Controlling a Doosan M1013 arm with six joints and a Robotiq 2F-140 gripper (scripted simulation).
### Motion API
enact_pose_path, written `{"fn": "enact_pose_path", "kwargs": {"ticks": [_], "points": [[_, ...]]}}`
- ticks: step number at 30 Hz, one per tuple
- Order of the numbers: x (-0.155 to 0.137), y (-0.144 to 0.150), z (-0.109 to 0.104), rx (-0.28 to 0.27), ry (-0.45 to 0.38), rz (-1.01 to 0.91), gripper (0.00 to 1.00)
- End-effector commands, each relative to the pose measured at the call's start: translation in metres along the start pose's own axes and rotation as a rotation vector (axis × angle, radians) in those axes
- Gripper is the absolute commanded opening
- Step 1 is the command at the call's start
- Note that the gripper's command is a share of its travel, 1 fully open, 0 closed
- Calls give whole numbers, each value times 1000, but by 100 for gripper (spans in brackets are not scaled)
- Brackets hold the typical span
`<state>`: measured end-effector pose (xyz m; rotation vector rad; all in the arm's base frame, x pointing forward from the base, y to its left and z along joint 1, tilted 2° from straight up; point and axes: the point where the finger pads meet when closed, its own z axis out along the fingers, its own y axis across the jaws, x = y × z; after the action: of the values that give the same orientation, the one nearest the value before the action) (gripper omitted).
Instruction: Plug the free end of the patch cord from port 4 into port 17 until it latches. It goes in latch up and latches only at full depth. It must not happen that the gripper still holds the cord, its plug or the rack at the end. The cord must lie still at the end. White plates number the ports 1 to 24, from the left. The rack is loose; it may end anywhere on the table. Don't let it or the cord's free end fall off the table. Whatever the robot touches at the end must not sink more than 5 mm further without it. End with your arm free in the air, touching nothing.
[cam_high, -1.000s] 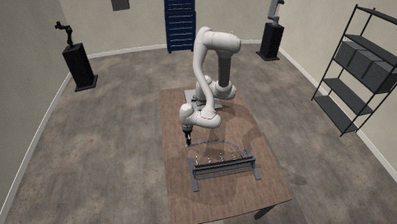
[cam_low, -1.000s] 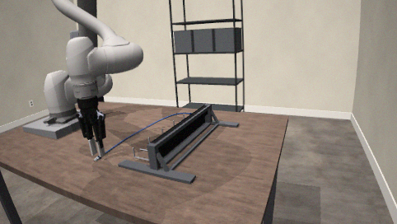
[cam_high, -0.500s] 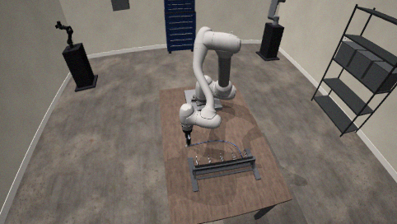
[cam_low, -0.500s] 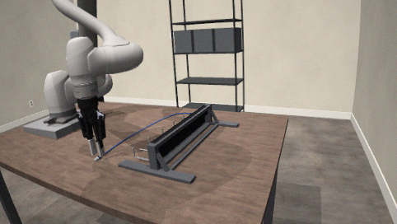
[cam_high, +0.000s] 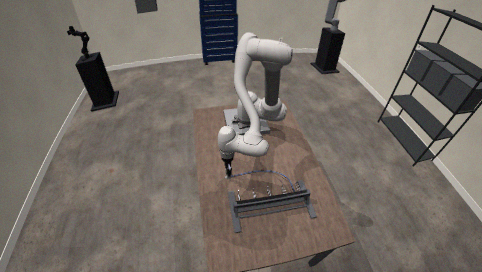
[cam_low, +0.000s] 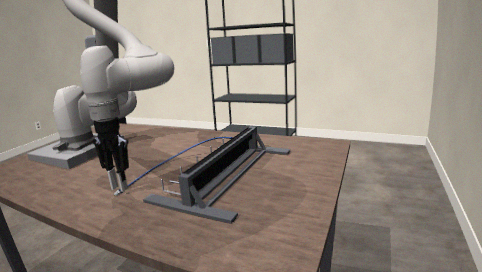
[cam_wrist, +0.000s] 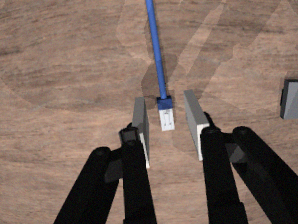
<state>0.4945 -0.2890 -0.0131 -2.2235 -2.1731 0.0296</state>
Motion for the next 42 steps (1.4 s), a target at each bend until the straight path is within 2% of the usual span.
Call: {"fn": "enact_pose_path", "kwargs": {"ticks": [1,42], "points": [[-2,-2,5,1,2,0,22],[-2,-2,11,1,2,0,22]]}}
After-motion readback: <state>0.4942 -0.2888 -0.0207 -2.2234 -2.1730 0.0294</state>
